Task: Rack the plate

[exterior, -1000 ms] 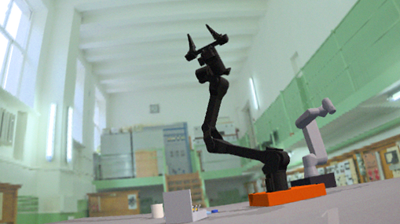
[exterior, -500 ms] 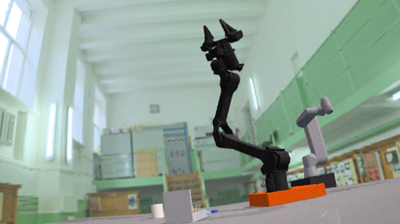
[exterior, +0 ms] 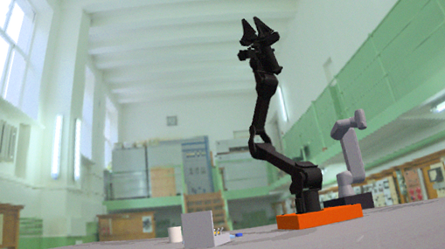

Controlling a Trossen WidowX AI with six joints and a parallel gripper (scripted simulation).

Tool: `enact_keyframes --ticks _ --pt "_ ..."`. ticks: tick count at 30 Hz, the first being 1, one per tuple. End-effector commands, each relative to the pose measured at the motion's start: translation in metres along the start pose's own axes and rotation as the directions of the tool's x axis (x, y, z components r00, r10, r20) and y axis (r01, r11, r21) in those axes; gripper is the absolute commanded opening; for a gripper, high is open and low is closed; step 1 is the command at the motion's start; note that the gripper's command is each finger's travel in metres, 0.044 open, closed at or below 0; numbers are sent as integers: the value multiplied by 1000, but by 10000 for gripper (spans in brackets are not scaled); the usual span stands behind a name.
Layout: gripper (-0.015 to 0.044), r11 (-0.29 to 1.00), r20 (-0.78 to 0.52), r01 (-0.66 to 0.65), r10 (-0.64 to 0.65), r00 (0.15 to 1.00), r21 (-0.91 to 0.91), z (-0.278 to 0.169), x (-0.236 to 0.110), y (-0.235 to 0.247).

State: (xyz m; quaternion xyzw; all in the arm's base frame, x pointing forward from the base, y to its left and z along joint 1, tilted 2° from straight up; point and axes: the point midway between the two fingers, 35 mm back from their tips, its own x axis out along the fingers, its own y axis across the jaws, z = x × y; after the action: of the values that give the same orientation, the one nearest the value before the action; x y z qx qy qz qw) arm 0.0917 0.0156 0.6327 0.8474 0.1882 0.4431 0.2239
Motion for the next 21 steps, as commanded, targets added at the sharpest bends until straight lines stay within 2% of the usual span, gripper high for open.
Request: enact_keyframes --ticks 1,10,21 --pt "400 991 10 30 -29 1000 -127 -7 6 -18" --pt "400 906 68 104 -84 994 -409 -10 19 -53" --pt "400 714 177 221 -137 975 -665 4 36 -93"
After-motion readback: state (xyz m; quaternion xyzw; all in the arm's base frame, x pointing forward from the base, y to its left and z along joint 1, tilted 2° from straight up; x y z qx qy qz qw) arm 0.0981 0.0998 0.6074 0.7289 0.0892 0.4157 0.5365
